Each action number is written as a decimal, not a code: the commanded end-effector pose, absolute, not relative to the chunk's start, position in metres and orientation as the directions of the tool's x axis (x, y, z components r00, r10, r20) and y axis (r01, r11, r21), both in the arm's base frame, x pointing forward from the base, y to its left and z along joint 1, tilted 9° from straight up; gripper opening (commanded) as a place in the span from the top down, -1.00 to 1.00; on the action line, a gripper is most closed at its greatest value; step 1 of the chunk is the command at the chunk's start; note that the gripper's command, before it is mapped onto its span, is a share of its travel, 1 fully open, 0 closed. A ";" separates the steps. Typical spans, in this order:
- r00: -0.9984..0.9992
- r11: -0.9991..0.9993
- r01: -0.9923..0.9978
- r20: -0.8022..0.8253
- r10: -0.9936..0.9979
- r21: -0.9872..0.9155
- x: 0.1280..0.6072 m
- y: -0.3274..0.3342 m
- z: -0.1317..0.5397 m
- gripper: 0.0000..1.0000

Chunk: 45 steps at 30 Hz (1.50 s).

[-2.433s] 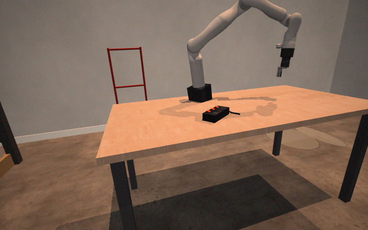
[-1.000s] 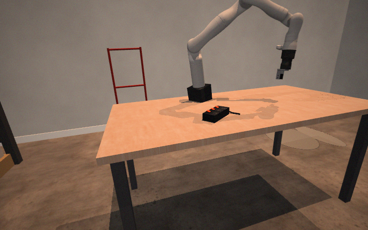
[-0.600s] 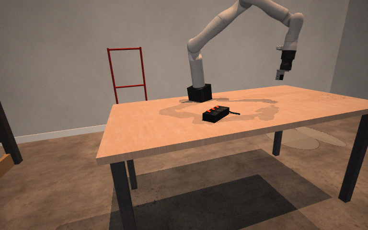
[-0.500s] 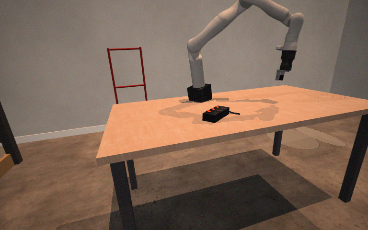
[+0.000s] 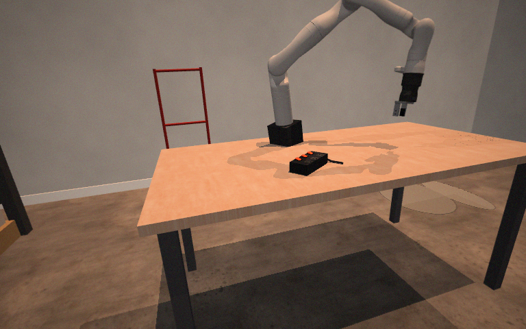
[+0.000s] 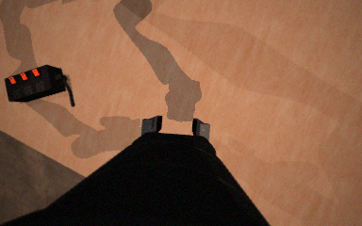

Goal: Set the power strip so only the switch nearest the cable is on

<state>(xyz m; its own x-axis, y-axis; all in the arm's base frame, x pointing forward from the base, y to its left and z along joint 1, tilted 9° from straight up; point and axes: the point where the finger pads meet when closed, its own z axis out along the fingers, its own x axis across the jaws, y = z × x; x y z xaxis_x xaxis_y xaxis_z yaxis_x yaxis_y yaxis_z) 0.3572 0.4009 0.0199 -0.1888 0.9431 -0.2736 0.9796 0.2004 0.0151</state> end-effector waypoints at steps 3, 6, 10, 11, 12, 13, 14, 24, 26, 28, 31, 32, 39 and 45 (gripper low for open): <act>-0.150 0.163 0.986 -0.271 0.951 0.025 0.363 0.394 0.021 -1.00; -0.150 0.163 0.986 -0.271 0.951 0.025 0.363 0.394 0.021 -1.00; -0.111 0.125 0.992 -0.271 0.956 0.034 0.368 0.387 0.021 -1.00; -0.111 0.125 0.992 -0.271 0.956 0.034 0.368 0.387 0.021 -1.00; -0.111 0.125 0.992 -0.271 0.956 0.034 0.368 0.387 0.021 -1.00; -0.111 0.125 0.992 -0.271 0.956 0.034 0.368 0.387 0.021 -1.00; -0.072 0.086 0.995 -0.270 0.960 0.042 0.374 0.379 0.020 -1.00; -0.031 0.047 0.998 -0.269 0.963 0.051 0.379 0.371 0.020 -1.00; 0.009 0.007 0.998 -0.268 0.963 0.060 0.384 0.363 0.020 -1.00; 0.009 0.007 0.998 -0.268 0.963 0.060 0.384 0.363 0.020 -1.00; 0.009 0.007 0.998 -0.268 0.963 0.060 0.384 0.363 0.020 -1.00; 0.051 -0.033 0.997 -0.266 0.963 0.069 0.389 0.355 0.020 -1.00; 0.092 -0.074 0.994 -0.264 0.960 0.078 0.394 0.347 0.019 -1.00; 0.134 -0.115 0.990 -0.261 0.956 0.087 0.399 0.338 0.019 -1.00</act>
